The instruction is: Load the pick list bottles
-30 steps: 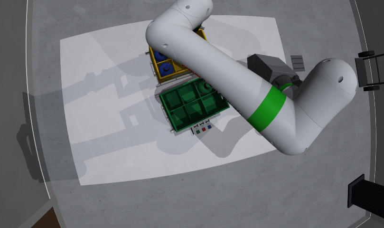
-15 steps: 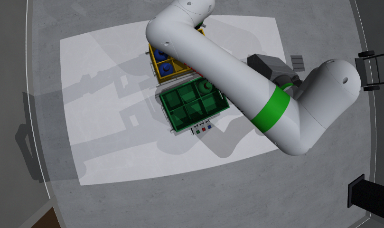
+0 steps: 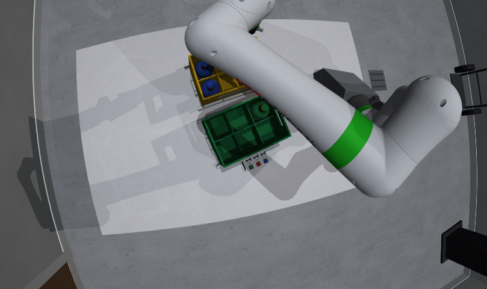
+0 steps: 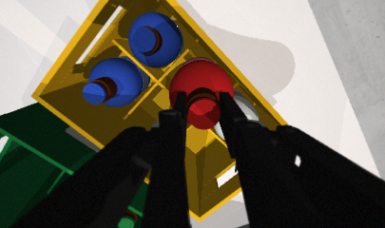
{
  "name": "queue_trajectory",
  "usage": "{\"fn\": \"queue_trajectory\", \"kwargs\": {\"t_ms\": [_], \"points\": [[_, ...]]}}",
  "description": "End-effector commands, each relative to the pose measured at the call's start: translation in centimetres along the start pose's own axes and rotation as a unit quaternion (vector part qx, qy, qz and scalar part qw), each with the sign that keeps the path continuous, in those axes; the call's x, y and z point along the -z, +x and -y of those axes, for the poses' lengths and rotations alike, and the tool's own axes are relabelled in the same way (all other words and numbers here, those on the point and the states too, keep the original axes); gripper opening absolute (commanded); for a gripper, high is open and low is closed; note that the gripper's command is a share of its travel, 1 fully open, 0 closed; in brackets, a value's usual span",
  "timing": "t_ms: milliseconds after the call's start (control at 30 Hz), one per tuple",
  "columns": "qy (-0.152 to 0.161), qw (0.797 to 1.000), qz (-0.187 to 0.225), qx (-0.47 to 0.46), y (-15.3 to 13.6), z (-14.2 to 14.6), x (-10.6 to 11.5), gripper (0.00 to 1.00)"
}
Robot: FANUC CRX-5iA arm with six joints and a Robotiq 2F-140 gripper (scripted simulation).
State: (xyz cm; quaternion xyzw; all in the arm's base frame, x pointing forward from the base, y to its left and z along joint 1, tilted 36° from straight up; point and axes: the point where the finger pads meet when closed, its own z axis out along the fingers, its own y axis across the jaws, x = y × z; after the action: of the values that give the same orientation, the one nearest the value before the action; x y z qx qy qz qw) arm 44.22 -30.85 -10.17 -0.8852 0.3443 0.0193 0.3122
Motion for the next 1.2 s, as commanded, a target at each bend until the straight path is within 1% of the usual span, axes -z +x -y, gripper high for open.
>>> {"fn": "queue_trajectory", "kwargs": {"t_ms": [0,133,633,700,1167], "points": [[0.000,1.000,-0.001,0.000,0.0,0.0,0.5,0.10],[0.000,1.000,-0.001,0.000,0.0,0.0,0.8,0.10],[0.000,1.000,-0.001,0.000,0.0,0.0,3.3,0.10],[0.000,1.000,-0.001,0.000,0.0,0.0,3.3,0.10],[0.000,1.000,-0.001,0.000,0.0,0.0,5.7,0.10]]}}
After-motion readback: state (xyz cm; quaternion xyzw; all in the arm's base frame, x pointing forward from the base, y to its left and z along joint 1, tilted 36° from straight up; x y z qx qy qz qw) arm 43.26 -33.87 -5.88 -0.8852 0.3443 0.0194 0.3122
